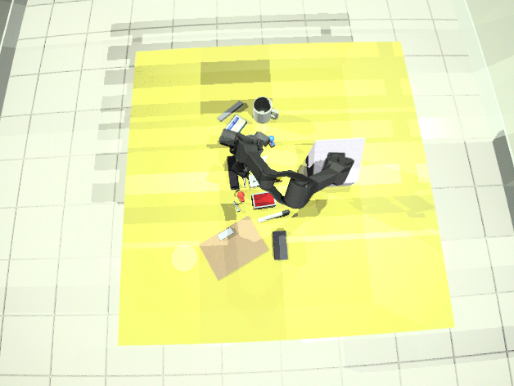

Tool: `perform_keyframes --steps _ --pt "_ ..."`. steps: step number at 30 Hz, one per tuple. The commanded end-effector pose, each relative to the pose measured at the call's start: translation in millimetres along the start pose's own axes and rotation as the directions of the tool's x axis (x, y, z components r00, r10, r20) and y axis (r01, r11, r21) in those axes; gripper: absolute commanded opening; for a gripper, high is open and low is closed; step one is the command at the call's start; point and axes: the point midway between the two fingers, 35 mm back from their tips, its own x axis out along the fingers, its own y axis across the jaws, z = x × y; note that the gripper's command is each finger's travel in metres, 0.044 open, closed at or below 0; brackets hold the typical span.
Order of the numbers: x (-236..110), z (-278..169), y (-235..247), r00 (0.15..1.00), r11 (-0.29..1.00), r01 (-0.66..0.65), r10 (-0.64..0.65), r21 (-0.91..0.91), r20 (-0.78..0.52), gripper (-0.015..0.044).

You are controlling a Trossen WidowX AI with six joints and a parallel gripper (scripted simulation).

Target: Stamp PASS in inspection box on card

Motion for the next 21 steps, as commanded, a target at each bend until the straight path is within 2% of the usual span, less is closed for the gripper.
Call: perform_keyframes --steps 1,21 --pt "-0.6 -0.2 1.1 1.000 1.000 -0.003 0.003 -0.003 -0.002 0.0000" --pt "-13.2 0.6 0.8 1.000 1.000 -0.002 0.002 -0.003 -0.001 0.0000"
